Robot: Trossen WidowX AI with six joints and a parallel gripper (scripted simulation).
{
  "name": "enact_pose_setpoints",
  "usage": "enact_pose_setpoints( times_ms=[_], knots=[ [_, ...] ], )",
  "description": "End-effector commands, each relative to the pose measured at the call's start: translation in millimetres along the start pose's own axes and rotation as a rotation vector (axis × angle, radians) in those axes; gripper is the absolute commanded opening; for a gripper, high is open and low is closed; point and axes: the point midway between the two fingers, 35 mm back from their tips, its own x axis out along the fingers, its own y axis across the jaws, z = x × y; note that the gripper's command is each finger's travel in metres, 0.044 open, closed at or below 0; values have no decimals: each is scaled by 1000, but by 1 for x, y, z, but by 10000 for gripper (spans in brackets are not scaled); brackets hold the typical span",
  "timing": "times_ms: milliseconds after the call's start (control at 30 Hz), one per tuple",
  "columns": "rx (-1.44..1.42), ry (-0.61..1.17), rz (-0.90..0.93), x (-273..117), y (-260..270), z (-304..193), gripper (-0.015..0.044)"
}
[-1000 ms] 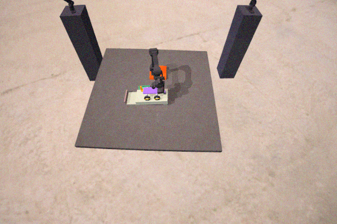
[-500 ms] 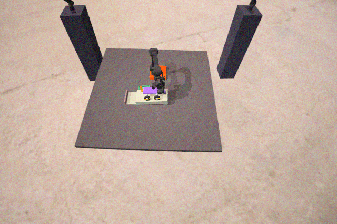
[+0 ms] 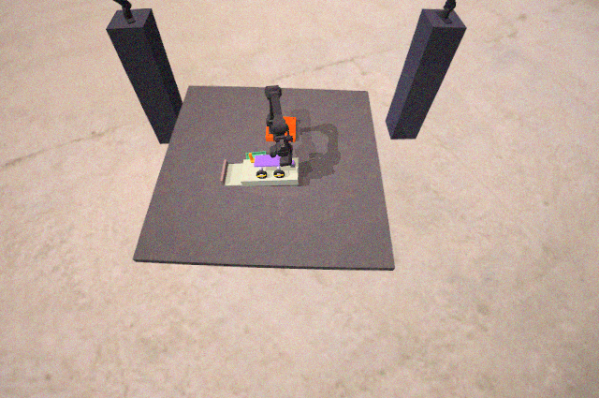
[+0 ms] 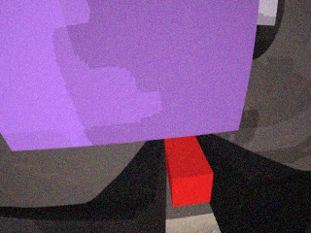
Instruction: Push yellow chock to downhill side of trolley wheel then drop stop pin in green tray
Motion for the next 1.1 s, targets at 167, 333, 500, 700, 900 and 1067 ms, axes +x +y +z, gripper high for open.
enact_pose_setpoints(
  times_ms=[167,333,500,700,900,1067],
  knots=[
    [-1,2,5,-9,0,-1,0],
    [-1,2,5,-12,0,-1,0],
    [-1,2,5,-15,0,-2,0],
    [-1,2,5,-19,0,-2,0],
    [-1,2,5,-23,0,-2,0],
    [-1,2,5,-26,0,-2,0]
  ],
)
